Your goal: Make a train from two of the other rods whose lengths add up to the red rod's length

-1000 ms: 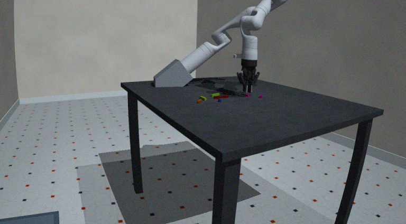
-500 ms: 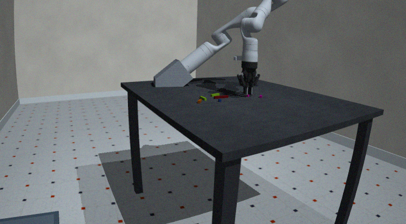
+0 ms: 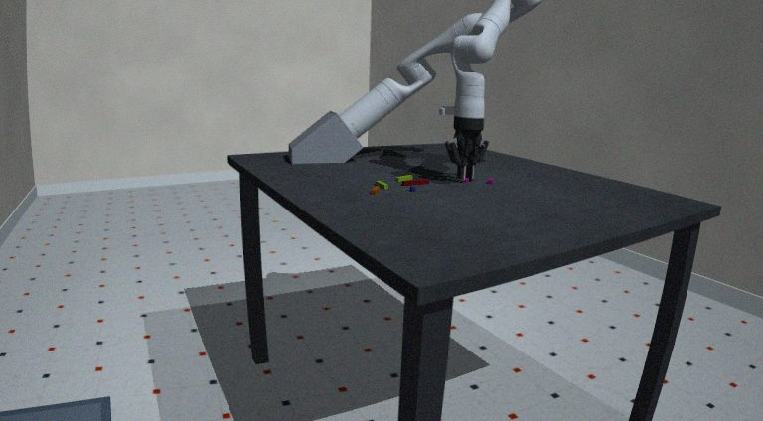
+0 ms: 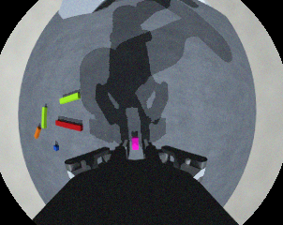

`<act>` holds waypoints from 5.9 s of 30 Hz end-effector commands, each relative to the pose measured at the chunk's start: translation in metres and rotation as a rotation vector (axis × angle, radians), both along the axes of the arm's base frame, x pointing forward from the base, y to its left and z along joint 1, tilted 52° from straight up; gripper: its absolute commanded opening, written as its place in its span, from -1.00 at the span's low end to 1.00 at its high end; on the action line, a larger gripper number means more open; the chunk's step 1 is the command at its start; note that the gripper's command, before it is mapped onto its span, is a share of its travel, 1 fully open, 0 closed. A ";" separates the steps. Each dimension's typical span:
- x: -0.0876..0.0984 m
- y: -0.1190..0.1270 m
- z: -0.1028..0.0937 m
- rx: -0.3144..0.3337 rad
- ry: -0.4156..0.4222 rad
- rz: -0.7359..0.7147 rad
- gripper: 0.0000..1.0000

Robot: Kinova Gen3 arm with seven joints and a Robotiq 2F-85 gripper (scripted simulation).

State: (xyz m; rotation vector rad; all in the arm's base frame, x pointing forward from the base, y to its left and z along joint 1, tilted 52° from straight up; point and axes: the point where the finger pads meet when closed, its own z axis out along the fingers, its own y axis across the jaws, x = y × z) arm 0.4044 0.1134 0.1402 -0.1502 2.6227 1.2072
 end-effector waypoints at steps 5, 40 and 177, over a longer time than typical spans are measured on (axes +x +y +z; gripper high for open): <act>0.000 0.002 -0.001 0.000 -0.001 0.001 -0.52; 0.000 0.002 -0.001 0.000 -0.001 0.001 -0.91; 0.016 -0.117 0.020 0.231 0.970 -0.803 -0.91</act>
